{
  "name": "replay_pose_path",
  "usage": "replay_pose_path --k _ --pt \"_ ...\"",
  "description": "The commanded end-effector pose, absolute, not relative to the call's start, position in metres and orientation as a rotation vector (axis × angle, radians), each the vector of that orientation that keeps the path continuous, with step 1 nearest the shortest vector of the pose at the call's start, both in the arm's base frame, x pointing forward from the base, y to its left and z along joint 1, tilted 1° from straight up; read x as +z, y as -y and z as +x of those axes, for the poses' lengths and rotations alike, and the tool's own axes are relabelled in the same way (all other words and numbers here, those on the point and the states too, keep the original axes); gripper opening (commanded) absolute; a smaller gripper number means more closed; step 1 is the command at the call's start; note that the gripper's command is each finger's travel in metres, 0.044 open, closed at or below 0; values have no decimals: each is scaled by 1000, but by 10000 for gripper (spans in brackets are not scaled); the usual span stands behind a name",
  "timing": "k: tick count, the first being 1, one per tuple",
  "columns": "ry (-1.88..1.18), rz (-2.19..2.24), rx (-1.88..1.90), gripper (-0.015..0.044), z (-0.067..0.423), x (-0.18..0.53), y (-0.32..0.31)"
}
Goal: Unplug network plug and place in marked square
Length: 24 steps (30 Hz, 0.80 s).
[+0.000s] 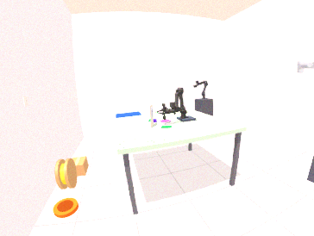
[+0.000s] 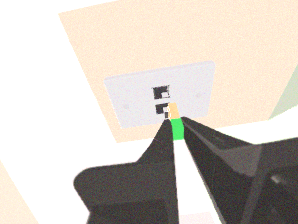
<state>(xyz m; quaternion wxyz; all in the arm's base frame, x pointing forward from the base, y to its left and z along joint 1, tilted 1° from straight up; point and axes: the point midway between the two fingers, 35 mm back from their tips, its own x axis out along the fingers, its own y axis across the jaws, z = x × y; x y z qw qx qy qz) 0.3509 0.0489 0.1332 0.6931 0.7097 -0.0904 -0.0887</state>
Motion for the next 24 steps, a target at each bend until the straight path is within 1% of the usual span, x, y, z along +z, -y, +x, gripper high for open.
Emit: replay_pose_path --k 1,24 --pt "204 1587 -195 0 347 134 -51" --pt "203 1588 -196 0 335 134 -58"
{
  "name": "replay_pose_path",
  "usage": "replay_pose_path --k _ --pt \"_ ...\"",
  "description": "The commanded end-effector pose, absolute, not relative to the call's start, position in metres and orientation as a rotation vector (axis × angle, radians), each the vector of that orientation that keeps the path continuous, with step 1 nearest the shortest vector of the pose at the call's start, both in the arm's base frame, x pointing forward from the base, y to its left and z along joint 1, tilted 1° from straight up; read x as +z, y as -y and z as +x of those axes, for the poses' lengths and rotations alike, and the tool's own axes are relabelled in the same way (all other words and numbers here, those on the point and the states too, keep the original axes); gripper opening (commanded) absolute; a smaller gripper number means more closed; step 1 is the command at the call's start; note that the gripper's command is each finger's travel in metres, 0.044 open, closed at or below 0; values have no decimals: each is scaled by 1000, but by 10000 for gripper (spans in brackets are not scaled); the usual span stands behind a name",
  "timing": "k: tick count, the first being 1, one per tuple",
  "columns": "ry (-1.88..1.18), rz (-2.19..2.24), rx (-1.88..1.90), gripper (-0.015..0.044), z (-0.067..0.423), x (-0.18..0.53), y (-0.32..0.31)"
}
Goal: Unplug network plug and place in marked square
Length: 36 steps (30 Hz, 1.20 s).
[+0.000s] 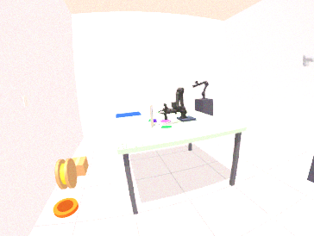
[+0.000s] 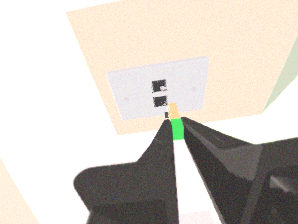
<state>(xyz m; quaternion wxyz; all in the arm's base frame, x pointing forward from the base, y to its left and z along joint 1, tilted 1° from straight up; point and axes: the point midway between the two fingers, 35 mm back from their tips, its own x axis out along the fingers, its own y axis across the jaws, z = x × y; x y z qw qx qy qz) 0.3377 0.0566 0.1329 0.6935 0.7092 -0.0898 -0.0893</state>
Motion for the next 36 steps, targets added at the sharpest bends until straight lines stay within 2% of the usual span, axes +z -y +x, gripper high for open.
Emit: replay_pose_path --k 1,36 --pt "203 1588 -196 0 335 134 -58" --pt "202 1588 -198 0 322 176 -68"
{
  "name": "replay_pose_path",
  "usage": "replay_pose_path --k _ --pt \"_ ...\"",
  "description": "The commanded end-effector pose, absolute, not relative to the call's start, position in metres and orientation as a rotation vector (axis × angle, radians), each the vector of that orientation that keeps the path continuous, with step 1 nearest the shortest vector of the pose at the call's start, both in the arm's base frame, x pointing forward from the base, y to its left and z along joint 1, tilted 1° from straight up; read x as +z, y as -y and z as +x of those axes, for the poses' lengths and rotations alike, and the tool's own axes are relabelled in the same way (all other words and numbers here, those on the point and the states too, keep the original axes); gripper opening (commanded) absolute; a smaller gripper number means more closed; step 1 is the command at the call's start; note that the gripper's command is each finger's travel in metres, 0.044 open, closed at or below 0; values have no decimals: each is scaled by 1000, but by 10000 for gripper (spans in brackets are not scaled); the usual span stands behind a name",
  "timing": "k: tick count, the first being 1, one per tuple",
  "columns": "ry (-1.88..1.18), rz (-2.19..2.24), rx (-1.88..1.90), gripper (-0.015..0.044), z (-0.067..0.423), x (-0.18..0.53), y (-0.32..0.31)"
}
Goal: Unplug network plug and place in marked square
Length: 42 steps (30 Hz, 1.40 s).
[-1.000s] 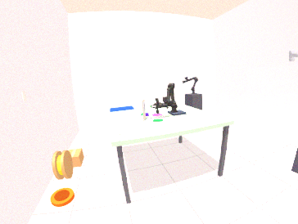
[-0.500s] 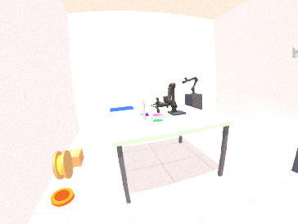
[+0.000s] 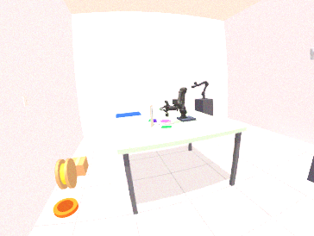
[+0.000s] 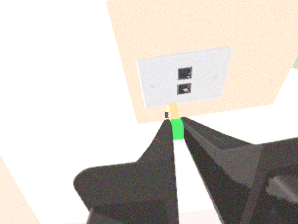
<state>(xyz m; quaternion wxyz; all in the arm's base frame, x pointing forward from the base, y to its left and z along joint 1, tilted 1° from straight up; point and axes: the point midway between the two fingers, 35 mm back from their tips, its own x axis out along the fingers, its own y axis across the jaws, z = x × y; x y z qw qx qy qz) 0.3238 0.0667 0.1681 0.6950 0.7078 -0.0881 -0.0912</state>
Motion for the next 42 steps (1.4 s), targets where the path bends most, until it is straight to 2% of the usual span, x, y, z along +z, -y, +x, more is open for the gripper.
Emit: replay_pose_path --k 1,14,42 --pt "202 1588 -198 0 321 178 -68" --pt "199 1584 -203 0 313 194 -67" --pt "20 1440 -480 0 321 156 9"
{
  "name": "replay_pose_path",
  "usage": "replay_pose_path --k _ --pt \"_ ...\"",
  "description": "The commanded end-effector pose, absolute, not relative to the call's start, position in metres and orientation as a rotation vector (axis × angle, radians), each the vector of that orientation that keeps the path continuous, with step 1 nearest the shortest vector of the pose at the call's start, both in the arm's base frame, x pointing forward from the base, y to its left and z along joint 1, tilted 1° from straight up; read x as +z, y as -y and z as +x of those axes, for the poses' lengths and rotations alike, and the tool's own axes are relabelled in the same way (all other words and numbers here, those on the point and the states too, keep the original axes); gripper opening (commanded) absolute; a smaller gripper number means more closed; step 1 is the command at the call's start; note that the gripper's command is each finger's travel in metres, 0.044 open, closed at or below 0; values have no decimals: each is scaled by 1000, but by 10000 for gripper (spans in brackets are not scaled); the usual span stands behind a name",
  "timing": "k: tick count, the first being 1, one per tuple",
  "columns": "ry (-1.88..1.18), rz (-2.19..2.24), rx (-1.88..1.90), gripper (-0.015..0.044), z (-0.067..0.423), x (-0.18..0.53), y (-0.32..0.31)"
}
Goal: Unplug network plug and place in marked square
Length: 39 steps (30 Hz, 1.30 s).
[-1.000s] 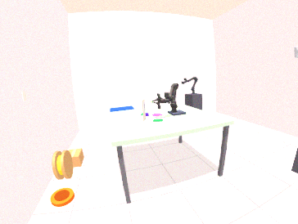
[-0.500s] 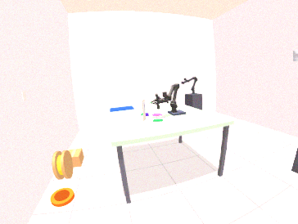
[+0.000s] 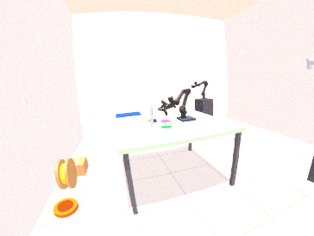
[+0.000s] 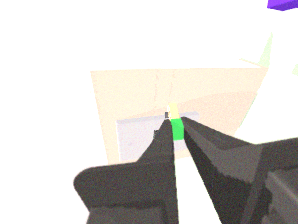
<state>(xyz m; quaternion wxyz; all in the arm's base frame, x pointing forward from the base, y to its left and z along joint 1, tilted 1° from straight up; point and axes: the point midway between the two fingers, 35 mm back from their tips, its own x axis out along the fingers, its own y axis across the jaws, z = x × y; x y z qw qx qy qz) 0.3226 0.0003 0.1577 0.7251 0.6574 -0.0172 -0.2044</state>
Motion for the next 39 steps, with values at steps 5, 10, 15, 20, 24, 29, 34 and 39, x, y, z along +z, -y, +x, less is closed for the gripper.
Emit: replay_pose_path --k 5,10,15,20,24,29,34,39 --pt "-18 1431 -535 0 317 148 23" --pt "-57 1426 -591 0 312 140 36" --pt "-97 1427 -647 0 305 133 49" --pt "-138 1434 -703 0 296 125 61" --pt "-170 1443 -749 0 288 119 69" --pt "-210 1459 -805 0 277 112 79" --pt "-250 1481 -860 0 265 106 87" --pt "-290 1509 -915 0 251 99 93"
